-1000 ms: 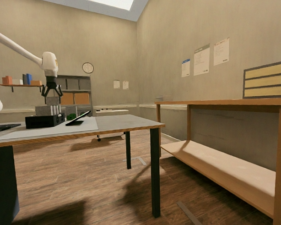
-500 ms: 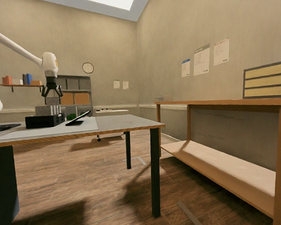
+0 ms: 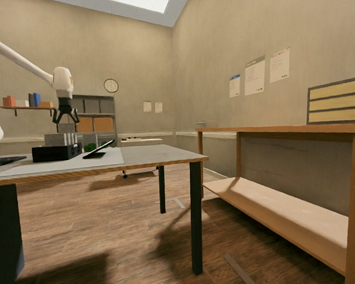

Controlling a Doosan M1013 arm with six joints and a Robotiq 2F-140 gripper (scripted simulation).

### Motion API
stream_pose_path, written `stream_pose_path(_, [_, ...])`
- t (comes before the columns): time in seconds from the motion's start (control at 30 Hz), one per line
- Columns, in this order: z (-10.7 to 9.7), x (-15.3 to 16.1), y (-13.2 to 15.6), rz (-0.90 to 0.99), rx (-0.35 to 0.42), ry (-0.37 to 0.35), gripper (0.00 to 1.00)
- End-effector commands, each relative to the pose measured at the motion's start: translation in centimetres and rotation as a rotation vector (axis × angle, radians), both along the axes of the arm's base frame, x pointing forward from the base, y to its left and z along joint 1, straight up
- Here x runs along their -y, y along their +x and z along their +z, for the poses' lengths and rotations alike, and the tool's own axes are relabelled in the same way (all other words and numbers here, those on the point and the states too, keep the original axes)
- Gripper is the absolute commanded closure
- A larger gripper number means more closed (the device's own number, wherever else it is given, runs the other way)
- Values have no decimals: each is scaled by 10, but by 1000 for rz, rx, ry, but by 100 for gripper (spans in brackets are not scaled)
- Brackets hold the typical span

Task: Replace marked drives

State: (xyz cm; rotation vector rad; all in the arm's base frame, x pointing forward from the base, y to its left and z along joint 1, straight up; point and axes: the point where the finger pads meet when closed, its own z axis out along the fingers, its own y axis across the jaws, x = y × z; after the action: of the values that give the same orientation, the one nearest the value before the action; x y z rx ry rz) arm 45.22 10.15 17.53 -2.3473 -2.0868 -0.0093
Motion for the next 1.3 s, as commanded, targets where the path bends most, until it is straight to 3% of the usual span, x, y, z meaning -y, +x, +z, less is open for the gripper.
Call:
stream_pose_path(0.0, [-1, 0, 0, 0, 1, 1, 90])
stream_pose_path(1.27, [-5, 0, 0, 0, 1, 1, 90])
